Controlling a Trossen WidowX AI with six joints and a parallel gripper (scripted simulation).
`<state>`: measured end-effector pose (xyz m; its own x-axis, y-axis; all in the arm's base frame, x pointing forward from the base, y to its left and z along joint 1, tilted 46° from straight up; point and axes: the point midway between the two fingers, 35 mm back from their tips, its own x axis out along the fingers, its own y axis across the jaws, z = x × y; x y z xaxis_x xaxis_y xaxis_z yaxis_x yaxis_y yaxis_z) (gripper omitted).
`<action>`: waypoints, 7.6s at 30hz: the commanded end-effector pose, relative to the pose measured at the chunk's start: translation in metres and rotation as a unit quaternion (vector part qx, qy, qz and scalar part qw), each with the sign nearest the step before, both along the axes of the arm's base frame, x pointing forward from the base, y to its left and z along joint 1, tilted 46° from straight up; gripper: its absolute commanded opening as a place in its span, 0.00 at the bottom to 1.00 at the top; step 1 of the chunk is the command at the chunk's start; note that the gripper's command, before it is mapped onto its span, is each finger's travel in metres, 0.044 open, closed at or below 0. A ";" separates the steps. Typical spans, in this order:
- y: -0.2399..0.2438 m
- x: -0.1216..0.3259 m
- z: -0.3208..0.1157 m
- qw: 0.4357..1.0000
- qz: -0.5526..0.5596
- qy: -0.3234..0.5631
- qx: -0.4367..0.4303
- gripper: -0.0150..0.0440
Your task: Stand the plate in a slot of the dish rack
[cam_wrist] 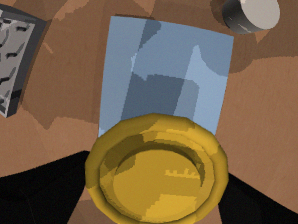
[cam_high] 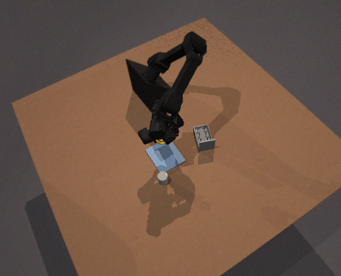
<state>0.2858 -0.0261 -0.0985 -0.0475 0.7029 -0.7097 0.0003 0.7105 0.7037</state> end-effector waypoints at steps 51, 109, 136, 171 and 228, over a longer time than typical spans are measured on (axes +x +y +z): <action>0.068 -0.019 0.162 0.781 -0.445 0.436 -0.031 0.25; 0.137 -0.070 0.102 0.691 -0.598 0.290 -0.284 0.25; 0.164 -0.063 0.077 0.738 -0.594 -0.019 -0.319 0.25; 0.224 -0.091 0.112 0.736 -0.559 -0.359 -0.134 0.25; 0.218 -0.038 0.101 0.729 -0.569 -0.369 -0.094 0.25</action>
